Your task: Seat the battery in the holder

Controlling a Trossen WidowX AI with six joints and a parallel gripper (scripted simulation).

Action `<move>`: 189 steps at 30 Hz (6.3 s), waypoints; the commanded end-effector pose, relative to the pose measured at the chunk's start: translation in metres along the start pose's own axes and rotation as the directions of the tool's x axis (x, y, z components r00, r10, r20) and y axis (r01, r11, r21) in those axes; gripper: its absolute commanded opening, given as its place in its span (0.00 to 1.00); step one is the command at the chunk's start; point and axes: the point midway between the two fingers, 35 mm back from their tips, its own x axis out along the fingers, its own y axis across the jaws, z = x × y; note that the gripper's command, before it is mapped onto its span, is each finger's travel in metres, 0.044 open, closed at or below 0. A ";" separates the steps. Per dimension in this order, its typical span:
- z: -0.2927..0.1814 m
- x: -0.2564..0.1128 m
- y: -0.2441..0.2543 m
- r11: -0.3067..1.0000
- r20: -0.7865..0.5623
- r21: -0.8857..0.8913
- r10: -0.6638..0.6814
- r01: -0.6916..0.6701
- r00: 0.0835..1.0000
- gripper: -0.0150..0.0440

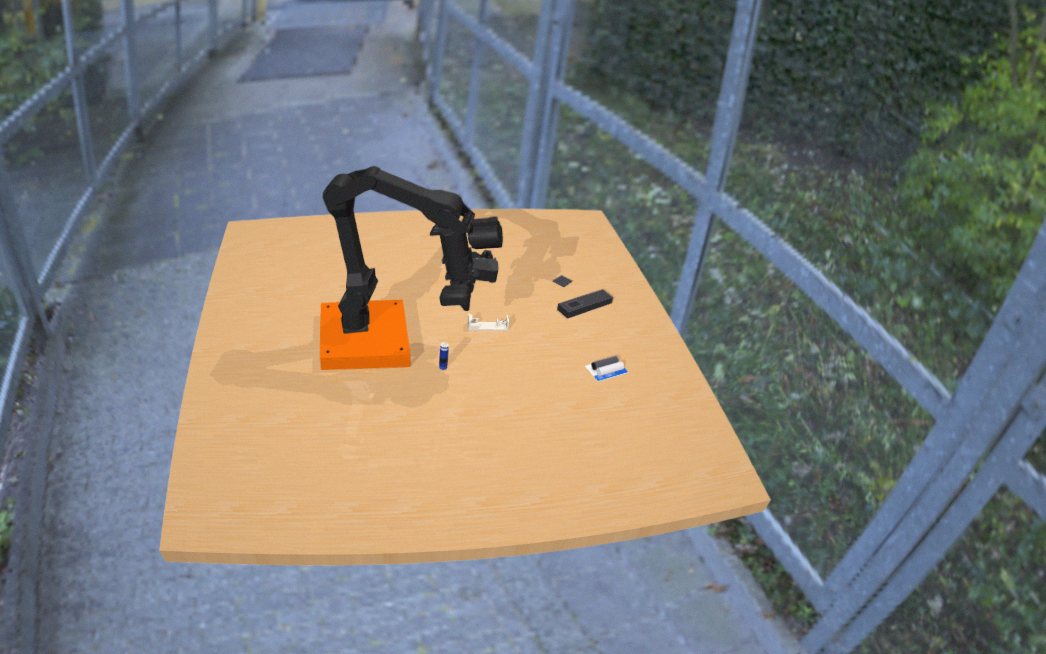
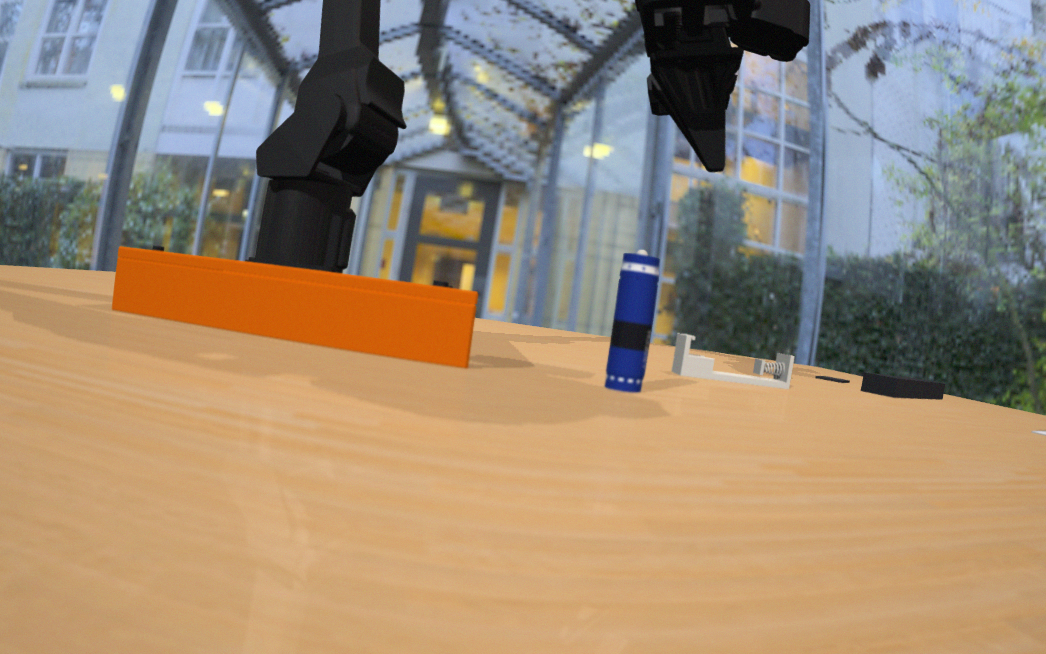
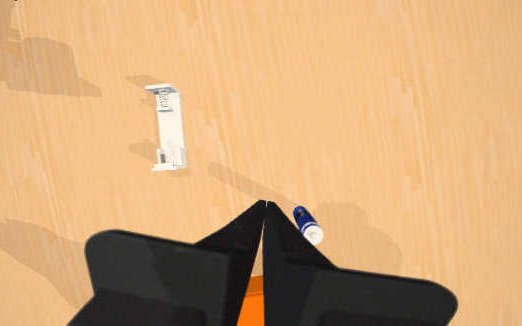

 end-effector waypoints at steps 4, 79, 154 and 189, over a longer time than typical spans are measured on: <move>-0.029 0.003 -0.013 0.997 -0.244 0.077 0.016 0.003 0.970 0.25; -0.034 0.003 -0.079 0.997 -0.244 0.076 0.010 0.008 0.970 0.25; -0.067 0.119 -0.097 0.111 -0.246 -0.963 0.009 -0.245 0.969 0.63; -0.021 0.071 -0.060 0.343 -0.240 -0.911 0.014 -0.230 0.971 0.35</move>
